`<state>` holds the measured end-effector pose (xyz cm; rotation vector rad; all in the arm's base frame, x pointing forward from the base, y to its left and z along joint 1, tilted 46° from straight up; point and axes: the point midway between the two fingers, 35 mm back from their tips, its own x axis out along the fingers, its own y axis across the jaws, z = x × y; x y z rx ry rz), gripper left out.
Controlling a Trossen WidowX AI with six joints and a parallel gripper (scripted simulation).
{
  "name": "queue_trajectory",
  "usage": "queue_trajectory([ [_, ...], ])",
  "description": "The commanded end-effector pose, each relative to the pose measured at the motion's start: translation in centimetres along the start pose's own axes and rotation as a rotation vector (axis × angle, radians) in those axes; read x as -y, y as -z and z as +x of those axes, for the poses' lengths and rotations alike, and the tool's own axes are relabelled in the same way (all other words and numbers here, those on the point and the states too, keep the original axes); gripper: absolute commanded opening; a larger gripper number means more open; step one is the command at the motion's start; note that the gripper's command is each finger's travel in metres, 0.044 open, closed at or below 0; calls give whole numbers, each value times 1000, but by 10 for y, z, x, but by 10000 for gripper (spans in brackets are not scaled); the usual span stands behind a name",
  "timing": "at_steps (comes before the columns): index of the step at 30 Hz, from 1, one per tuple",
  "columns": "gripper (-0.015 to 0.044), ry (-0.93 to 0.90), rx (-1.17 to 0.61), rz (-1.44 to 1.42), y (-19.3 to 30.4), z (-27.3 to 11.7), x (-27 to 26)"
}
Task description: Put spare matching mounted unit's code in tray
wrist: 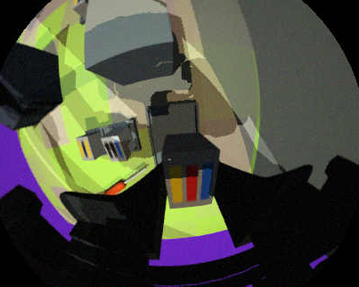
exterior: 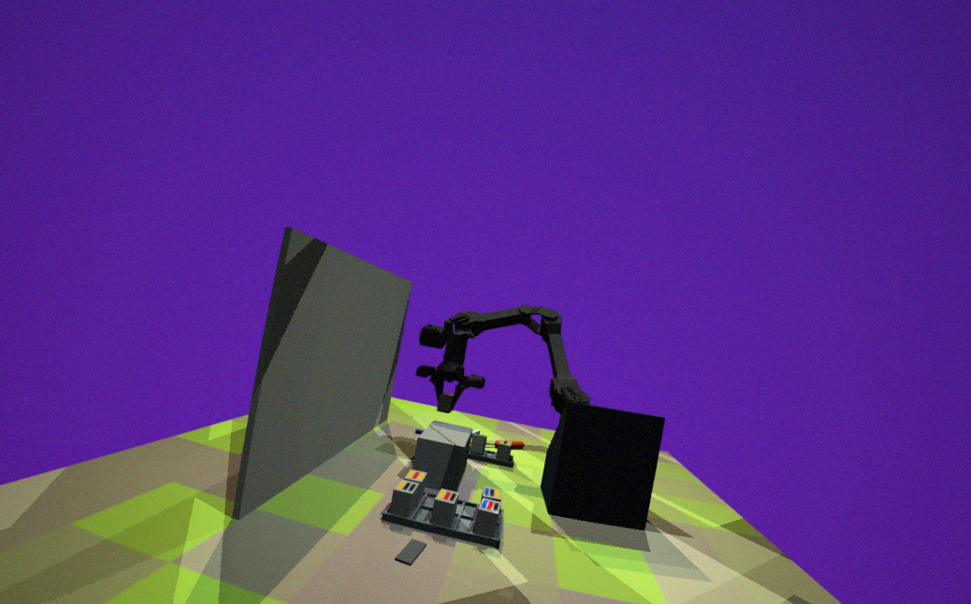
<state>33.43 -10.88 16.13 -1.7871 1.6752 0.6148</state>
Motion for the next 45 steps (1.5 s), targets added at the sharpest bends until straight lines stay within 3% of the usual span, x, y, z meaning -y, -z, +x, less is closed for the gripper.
queue_trajectory([
  [1,0,4,4,-4,-1,3,1],
  [45,0,6,0,-4,1,47,0],
])
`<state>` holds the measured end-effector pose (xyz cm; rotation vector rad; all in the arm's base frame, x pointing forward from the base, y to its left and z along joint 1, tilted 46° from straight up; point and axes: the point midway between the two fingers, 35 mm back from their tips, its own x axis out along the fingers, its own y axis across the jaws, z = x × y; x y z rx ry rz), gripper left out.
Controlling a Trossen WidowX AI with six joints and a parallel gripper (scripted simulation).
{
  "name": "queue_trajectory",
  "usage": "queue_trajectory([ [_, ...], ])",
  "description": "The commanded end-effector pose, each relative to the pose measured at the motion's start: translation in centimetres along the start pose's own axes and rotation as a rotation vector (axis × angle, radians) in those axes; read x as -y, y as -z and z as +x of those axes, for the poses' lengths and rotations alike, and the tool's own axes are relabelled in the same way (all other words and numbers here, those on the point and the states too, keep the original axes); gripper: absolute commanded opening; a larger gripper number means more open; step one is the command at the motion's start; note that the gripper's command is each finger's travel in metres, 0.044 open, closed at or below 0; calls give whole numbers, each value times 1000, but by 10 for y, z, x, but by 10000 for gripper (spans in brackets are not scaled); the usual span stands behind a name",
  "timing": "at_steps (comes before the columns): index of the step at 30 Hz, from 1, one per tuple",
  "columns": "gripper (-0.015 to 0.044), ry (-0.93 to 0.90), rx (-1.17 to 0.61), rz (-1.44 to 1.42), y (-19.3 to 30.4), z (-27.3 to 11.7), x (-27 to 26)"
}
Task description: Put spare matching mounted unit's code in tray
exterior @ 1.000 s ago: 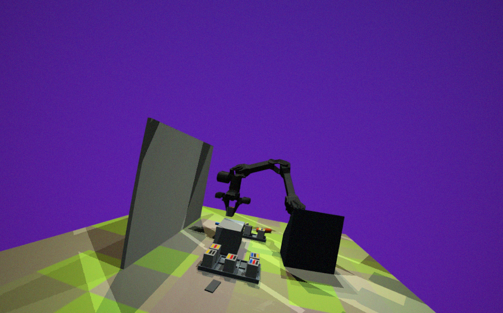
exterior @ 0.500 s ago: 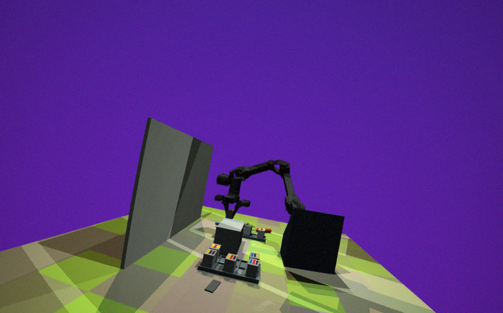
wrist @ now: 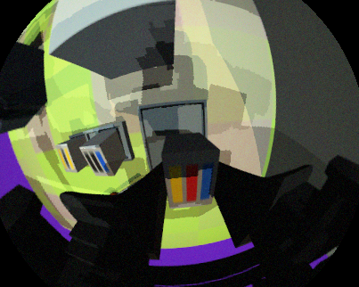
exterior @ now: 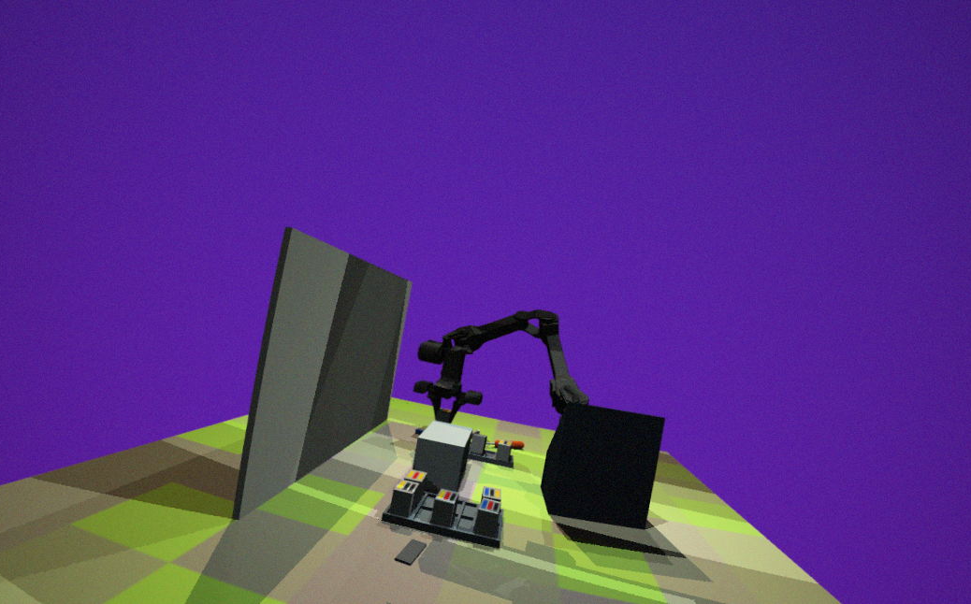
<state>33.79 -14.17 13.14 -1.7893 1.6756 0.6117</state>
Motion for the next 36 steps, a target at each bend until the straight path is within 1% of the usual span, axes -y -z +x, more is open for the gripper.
queue_trajectory([
  [1,0,4,3,-4,-1,3,0],
  [36,0,6,-8,-6,2,36,-5],
])
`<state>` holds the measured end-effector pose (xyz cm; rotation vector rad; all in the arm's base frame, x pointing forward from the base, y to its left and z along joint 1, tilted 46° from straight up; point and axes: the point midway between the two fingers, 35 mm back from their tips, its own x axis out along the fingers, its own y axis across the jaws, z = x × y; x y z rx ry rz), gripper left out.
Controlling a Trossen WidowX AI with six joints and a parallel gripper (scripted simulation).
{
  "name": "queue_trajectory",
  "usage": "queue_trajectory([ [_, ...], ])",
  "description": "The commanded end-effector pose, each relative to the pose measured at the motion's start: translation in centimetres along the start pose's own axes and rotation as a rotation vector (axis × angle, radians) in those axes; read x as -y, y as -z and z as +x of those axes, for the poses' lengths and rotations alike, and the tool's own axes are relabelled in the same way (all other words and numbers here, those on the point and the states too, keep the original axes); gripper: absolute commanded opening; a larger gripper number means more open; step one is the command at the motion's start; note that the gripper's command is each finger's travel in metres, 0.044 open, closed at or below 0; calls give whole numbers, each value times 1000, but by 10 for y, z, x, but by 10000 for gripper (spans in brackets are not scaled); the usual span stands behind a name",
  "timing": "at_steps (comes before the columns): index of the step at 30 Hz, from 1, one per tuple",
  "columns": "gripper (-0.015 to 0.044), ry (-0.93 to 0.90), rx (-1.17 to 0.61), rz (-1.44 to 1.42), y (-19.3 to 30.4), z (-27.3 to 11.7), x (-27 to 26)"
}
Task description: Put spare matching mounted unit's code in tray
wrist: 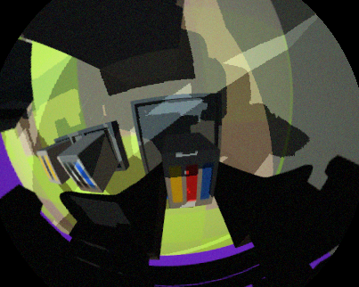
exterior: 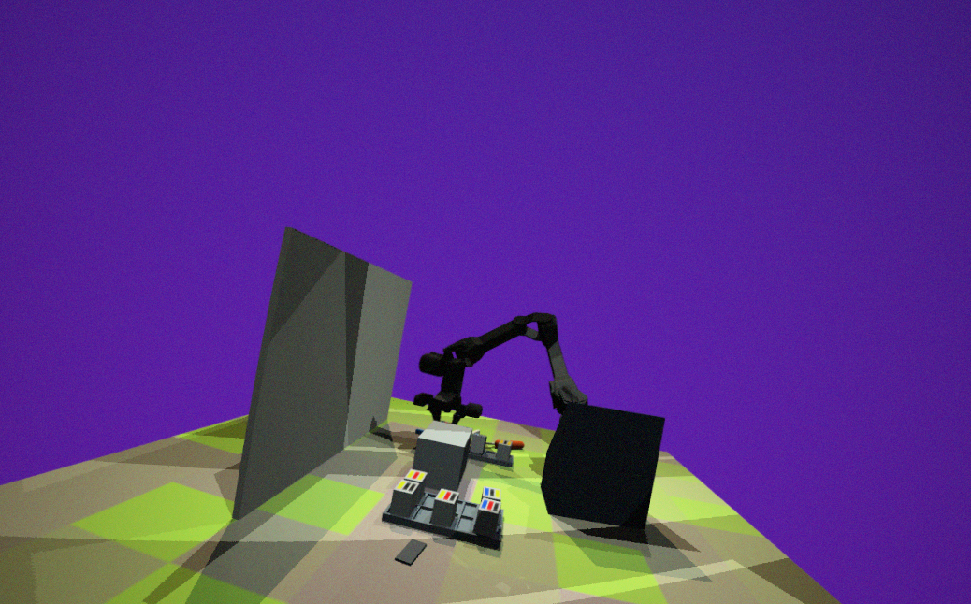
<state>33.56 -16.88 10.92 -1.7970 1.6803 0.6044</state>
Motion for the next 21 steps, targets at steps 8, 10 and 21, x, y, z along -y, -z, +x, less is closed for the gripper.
queue_trajectory([
  [8,26,0,-3,0,1,7,-2],
  [10,79,0,-3,0,1,7,-2],
  [21,368,0,-3,0,1,7,-2],
])
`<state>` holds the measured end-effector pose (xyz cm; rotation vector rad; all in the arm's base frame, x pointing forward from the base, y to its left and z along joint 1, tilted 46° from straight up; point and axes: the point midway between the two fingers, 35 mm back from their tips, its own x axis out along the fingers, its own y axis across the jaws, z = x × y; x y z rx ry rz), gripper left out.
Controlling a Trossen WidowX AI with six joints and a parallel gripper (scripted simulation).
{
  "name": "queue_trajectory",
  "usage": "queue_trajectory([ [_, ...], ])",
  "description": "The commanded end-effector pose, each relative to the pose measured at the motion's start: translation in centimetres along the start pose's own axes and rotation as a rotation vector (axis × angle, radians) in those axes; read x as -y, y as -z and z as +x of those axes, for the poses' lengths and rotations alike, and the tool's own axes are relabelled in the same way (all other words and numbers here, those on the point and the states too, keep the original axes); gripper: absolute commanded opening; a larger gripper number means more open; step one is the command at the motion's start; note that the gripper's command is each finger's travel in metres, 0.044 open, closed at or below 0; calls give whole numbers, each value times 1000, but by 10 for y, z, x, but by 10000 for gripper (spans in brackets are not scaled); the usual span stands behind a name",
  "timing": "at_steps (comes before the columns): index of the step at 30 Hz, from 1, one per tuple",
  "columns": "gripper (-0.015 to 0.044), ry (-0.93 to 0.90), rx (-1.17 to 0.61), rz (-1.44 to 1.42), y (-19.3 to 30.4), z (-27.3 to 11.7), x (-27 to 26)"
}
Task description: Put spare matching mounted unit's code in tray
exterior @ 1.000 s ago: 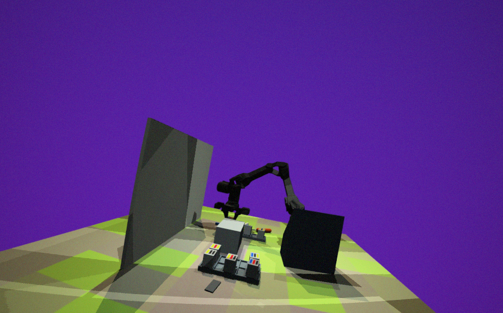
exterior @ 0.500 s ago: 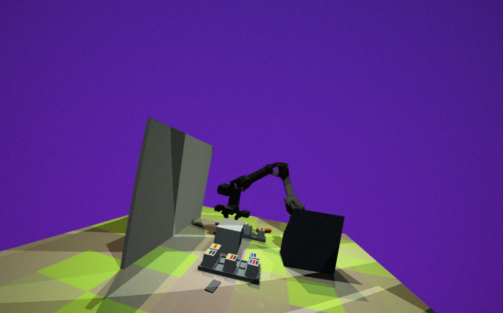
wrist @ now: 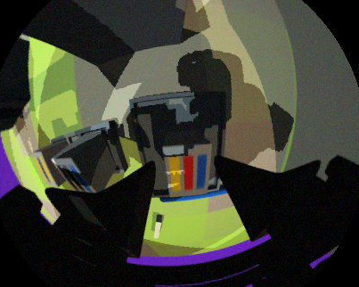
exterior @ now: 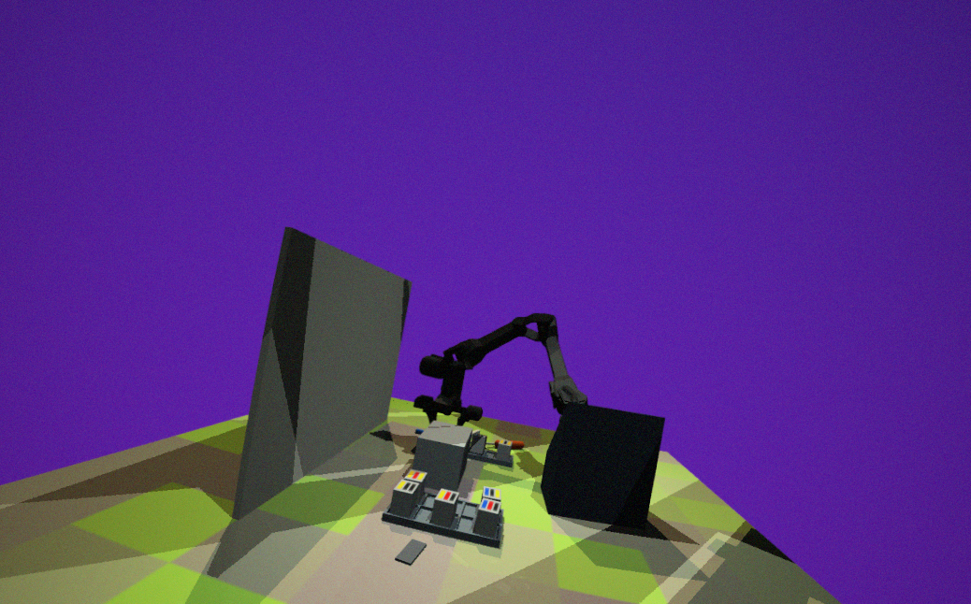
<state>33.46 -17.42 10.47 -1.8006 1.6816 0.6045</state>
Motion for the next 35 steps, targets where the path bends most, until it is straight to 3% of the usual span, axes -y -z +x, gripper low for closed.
queue_trajectory([
  [1,394,0,0,2,0,0,0],
  [3,440,0,0,2,0,0,0],
  [5,440,0,3,2,-1,-12,2],
  [11,440,3,6,-3,-1,-104,0],
  [35,440,13,11,-4,-2,-103,2],
])
